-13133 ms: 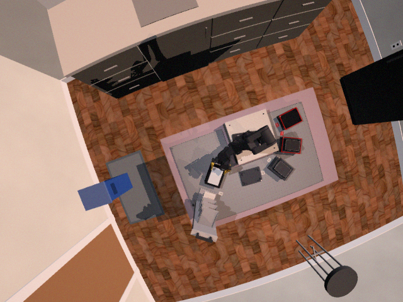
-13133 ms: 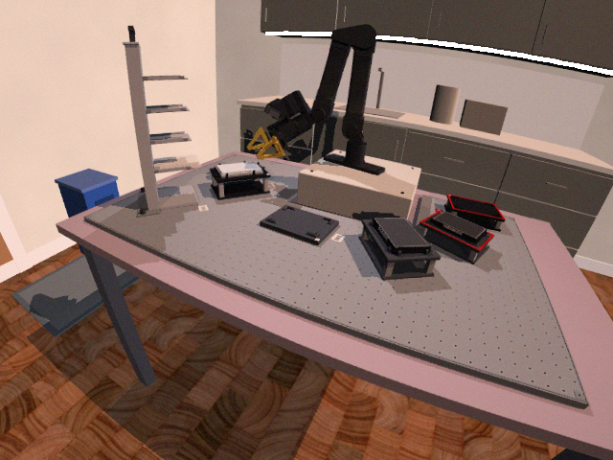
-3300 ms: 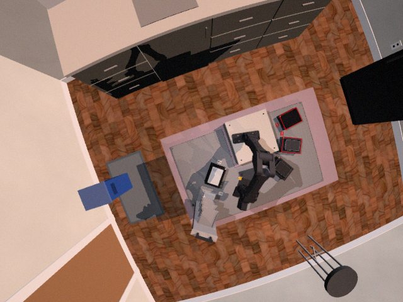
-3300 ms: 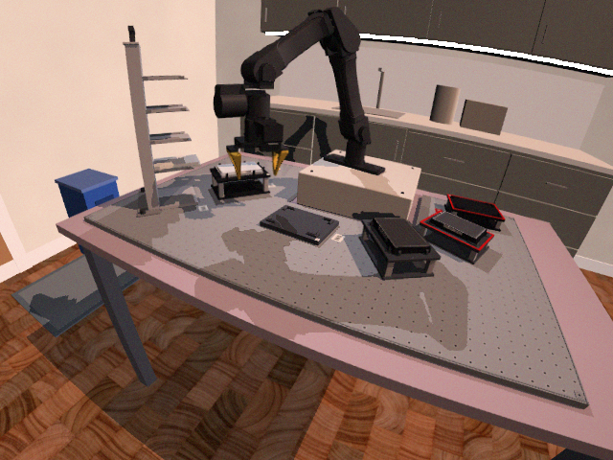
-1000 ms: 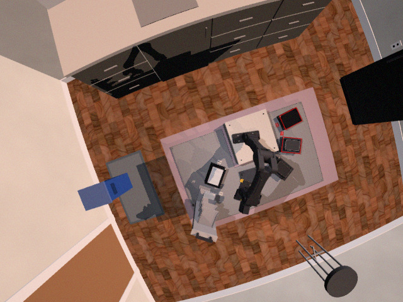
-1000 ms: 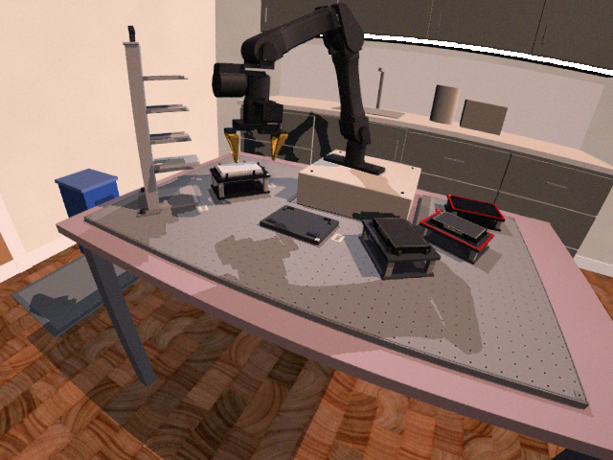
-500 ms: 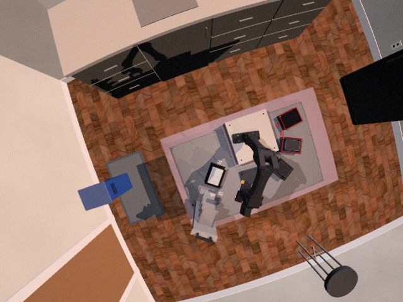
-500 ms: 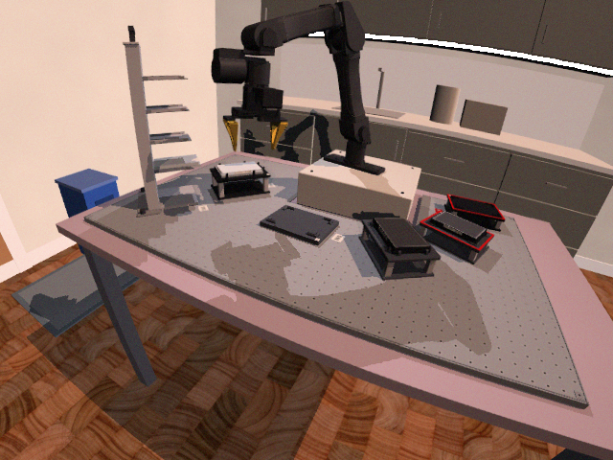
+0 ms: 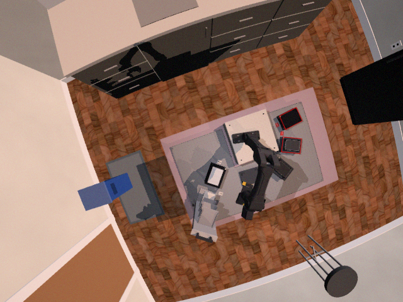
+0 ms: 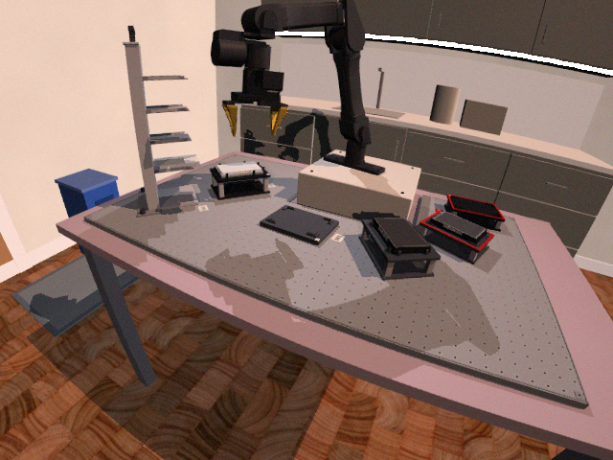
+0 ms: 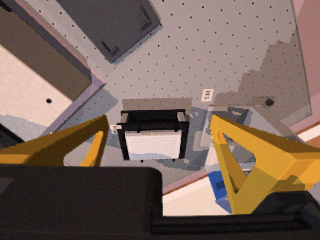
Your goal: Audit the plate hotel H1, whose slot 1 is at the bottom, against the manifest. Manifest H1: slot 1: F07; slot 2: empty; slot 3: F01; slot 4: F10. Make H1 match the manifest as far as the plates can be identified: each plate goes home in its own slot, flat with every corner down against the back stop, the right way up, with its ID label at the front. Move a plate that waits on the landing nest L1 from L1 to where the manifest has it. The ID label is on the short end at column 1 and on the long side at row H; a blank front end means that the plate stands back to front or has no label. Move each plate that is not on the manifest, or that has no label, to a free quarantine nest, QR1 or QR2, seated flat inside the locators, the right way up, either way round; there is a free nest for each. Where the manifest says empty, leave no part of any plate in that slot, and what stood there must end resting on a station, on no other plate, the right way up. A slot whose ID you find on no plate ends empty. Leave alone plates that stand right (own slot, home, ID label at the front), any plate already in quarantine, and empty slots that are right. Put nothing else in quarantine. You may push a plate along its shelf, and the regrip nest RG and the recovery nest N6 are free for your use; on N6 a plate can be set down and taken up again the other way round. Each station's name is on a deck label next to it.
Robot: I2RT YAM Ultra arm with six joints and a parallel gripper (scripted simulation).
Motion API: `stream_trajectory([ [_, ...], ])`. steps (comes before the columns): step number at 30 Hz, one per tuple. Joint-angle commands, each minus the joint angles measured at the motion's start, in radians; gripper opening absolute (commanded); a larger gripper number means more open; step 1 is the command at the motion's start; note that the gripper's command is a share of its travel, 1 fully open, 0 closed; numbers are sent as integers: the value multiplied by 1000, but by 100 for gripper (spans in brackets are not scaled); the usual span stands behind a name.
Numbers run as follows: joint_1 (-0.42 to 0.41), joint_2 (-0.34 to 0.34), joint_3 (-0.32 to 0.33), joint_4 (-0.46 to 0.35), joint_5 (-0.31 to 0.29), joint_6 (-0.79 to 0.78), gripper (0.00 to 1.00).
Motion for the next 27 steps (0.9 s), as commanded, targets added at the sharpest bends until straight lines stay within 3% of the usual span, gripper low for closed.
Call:
stream_trajectory([
  [1, -1, -6, 35, -66, 0, -3, 100],
  [12, -2, 5, 145, -165, 0, -4, 100],
  [21, -12, 4, 145, -167, 0, 10, 100],
  [27, -68, -6, 131, -163, 0, 93, 100],
])
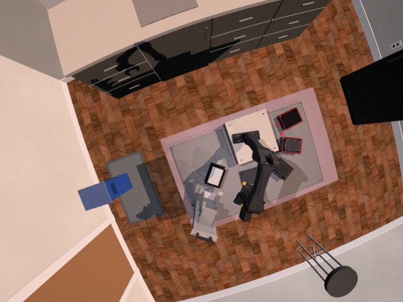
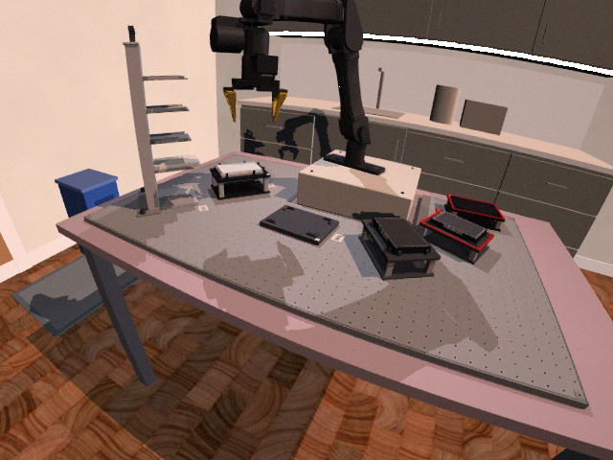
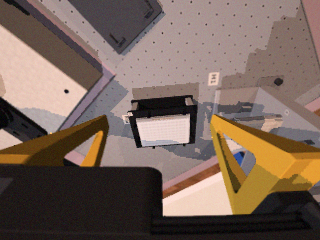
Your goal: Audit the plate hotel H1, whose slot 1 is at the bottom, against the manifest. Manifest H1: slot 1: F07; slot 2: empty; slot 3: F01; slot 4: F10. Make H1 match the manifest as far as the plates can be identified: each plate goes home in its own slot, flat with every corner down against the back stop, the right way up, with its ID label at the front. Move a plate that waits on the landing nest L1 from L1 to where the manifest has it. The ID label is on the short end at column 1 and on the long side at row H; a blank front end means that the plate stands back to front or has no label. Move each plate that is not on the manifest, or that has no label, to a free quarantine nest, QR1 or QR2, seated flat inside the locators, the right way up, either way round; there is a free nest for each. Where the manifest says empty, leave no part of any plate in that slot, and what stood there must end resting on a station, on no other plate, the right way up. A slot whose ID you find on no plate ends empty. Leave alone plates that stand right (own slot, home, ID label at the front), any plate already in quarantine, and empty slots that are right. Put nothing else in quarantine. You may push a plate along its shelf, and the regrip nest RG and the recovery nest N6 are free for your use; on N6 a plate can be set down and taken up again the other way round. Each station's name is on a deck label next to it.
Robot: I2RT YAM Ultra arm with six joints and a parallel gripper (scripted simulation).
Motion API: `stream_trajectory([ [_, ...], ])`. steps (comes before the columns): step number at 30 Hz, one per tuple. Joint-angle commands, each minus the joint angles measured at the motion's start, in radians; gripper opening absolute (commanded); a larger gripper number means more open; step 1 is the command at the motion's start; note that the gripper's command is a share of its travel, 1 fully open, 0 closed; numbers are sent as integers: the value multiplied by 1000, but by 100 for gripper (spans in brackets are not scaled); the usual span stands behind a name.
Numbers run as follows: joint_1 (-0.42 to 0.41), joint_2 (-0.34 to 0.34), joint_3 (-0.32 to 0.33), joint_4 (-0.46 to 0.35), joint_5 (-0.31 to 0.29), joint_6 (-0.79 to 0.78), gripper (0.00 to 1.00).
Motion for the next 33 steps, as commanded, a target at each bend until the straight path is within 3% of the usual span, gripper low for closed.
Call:
stream_trajectory([
  [1, -31, -12, 1, -9, 0, 62, 100],
  [33, -296, 8, 22, -14, 1, 450, 100],
])
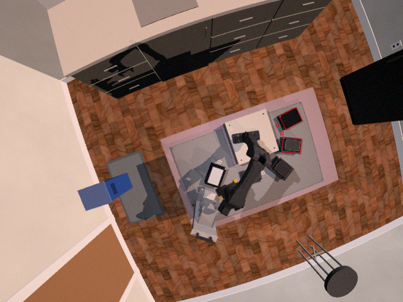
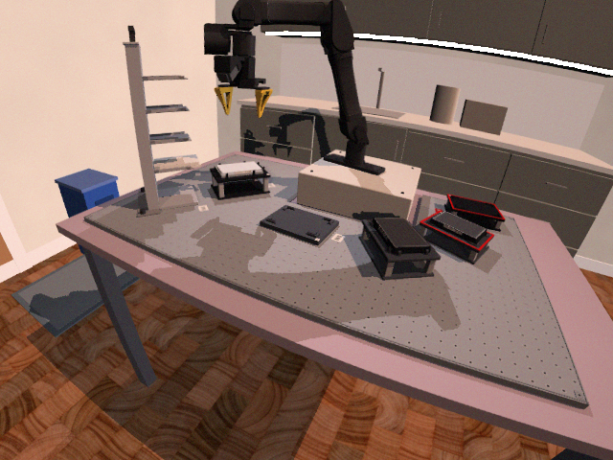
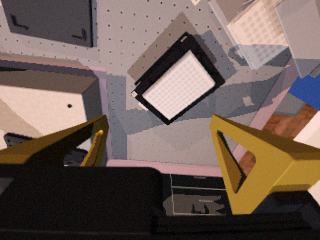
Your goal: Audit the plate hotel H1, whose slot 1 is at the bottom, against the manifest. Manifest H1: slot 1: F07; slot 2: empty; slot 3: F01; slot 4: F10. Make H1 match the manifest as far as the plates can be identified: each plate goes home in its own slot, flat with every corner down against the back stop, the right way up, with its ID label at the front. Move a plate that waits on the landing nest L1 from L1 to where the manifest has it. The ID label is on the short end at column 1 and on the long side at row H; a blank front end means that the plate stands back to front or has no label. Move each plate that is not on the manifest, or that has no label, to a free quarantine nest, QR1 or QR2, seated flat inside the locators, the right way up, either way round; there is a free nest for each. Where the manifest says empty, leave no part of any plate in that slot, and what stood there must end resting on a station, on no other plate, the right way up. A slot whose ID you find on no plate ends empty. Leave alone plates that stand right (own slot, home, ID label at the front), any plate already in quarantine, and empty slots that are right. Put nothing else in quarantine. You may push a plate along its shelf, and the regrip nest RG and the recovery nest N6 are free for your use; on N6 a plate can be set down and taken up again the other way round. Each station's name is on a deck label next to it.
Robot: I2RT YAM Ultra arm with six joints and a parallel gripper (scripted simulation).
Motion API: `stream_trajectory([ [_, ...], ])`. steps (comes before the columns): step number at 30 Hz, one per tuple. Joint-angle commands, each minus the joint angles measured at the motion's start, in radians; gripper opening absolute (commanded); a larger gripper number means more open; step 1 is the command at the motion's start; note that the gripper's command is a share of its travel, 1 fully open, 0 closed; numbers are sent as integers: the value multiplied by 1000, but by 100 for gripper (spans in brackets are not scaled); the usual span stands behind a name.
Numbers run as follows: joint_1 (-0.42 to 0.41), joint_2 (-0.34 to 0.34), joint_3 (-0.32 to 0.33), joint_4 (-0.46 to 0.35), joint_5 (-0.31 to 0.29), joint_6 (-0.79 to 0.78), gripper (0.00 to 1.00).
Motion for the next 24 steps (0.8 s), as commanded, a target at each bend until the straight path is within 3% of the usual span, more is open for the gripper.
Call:
stream_trajectory([
  [1, -30, -2, 13, -10, 0, 69, 100],
  [18, -162, 52, 86, -30, 0, 287, 100],
  [24, -162, 52, 86, -30, 0, 427, 100],
])
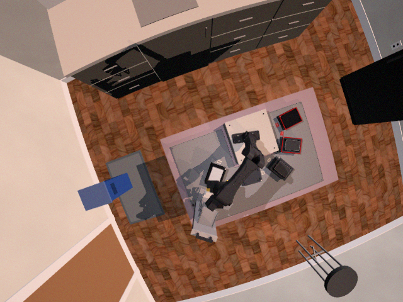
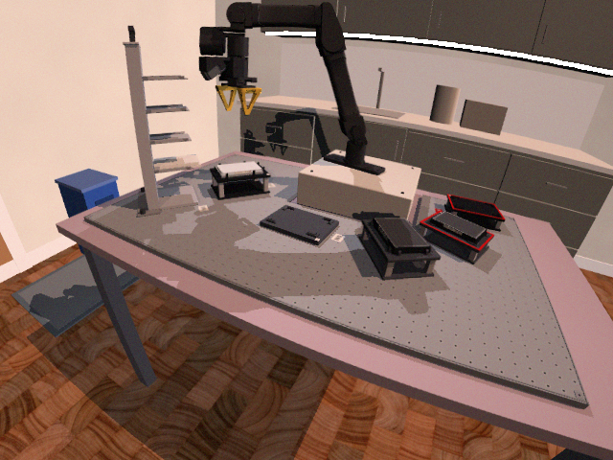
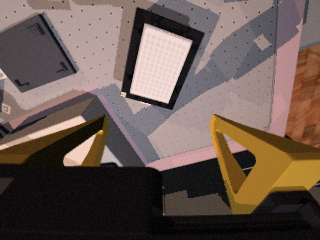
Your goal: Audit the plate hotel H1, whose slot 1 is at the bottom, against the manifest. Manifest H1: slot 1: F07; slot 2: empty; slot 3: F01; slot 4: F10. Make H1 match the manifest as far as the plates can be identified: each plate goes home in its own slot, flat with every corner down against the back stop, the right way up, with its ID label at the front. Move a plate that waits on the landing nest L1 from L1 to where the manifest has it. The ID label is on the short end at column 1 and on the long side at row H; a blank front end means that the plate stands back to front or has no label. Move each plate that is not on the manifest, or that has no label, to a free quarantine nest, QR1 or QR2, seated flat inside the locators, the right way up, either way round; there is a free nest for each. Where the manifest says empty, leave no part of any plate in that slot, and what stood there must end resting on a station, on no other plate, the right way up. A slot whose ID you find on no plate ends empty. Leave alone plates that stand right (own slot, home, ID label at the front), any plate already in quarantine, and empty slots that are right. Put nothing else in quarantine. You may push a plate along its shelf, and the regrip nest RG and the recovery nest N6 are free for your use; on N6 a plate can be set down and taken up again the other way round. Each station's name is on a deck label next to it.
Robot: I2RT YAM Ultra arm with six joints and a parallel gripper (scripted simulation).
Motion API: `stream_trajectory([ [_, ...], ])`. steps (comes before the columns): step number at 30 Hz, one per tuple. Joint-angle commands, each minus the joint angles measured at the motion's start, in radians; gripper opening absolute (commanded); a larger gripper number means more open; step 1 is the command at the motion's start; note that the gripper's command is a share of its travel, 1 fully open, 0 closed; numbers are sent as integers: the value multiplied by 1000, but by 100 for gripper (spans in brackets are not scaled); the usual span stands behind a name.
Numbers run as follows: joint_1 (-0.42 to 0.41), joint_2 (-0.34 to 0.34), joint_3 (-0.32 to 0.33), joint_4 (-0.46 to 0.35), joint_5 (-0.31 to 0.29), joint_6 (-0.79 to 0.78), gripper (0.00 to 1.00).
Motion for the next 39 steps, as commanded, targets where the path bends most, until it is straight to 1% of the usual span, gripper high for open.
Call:
stream_trajectory([
  [1, -1, -7, 6, -9, -1, 114, 100],
  [3, -1, -7, 6, -9, -1, 160, 100],
  [5, -1, -7, 6, -9, -1, 160, 100],
  [12, -1, -7, 6, -9, -1, 308, 100],
  [20, 0, -21, -121, 103, -1, 309, 100],
  [22, 0, -21, -121, 103, -1, 309, 100],
  [36, 2, -17, -301, 287, -1, 310, 100],
  [37, 2, -16, -312, 300, -1, 310, 100],
  [39, 2, -16, -312, 300, -1, 310, 100],
])
